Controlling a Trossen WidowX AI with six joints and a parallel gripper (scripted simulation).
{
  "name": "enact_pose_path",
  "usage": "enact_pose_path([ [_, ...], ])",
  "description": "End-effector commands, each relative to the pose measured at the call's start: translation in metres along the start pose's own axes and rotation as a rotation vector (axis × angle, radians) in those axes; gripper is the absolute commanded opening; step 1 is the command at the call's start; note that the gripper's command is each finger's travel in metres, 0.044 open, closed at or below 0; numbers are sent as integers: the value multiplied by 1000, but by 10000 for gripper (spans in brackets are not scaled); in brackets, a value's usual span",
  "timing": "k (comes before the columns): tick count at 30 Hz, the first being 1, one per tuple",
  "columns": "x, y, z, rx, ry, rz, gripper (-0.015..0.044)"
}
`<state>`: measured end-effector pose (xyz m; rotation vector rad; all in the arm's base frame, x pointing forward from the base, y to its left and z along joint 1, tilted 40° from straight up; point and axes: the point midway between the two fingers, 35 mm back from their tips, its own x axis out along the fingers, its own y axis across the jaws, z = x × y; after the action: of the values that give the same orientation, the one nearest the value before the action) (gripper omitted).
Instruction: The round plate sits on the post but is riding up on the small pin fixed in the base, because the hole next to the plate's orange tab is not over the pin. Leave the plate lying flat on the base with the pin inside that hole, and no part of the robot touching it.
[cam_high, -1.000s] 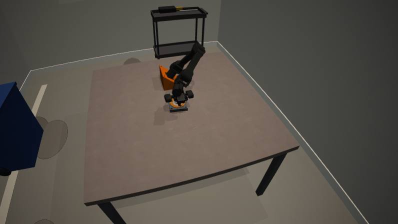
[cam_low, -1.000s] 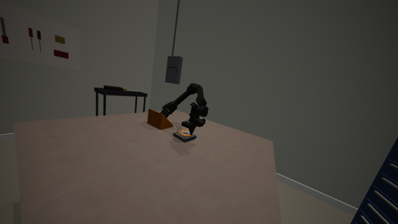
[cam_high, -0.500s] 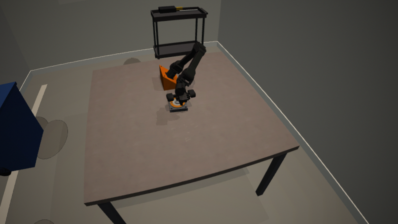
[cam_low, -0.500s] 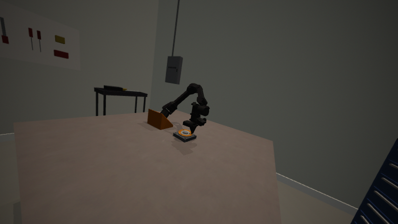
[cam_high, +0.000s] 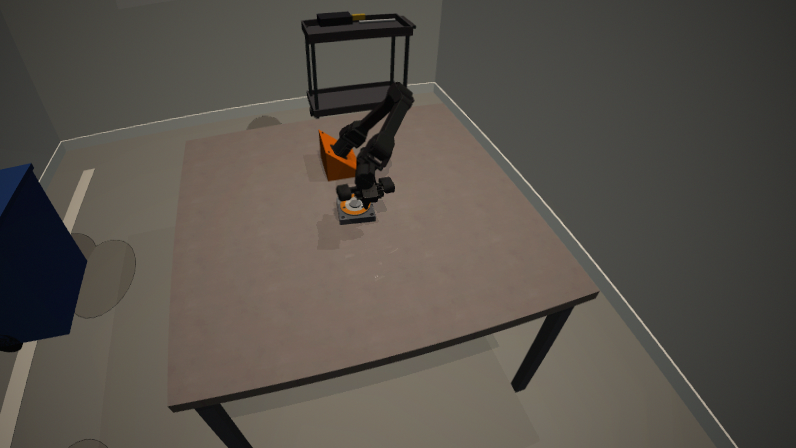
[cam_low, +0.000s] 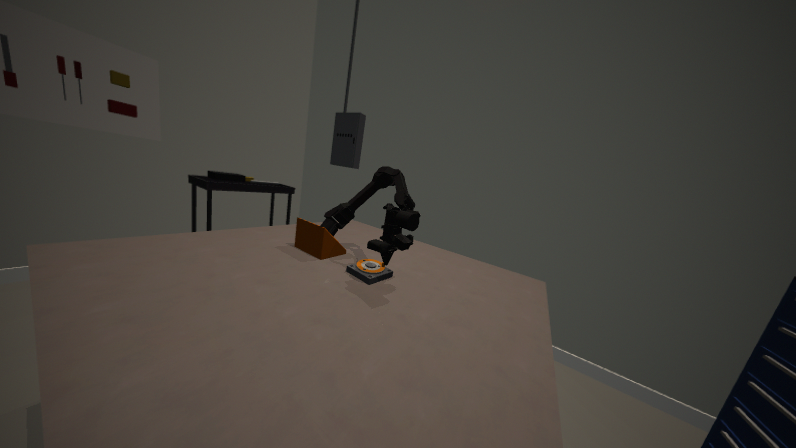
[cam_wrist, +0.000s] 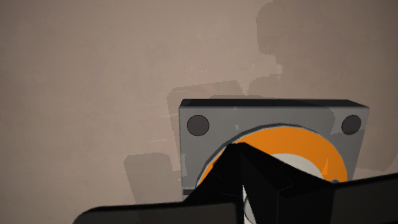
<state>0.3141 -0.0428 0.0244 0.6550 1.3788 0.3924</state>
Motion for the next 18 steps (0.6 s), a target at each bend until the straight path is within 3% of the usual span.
enact_pose_path([
  [1,4,5,-7,13,19,11,0],
  [18,2,15,-16,13,19,12,0],
])
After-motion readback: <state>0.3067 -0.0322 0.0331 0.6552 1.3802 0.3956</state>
